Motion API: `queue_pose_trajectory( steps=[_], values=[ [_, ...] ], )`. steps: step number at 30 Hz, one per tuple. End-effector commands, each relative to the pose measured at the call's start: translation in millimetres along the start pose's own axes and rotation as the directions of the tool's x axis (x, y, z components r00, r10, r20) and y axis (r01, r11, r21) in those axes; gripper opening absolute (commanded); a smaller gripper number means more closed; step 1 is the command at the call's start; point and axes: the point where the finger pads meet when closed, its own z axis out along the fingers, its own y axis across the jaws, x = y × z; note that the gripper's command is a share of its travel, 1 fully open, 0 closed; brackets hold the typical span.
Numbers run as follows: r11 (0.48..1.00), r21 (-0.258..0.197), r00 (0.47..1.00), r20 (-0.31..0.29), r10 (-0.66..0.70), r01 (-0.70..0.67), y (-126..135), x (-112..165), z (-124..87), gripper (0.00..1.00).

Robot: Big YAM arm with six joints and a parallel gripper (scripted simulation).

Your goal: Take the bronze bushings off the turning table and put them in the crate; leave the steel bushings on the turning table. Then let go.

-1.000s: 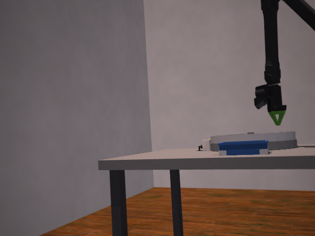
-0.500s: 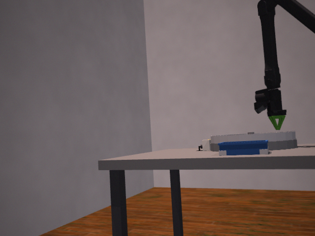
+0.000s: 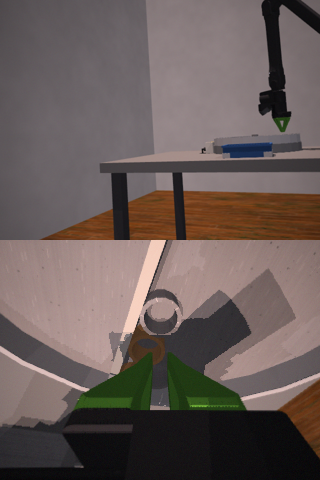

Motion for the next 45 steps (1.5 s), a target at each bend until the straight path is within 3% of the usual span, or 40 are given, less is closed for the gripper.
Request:
queue_pose_trajectory(
  steps=[1,45],
  values=[
    [1.000,0.013,1.000,0.015,0.004,-0.004,-3.4,-8.1,-4.6,0.13],
    [1.000,0.013,1.000,0.012,0.006,-0.006,-4.0,-2.5,-3.1,0.13]
  ],
)
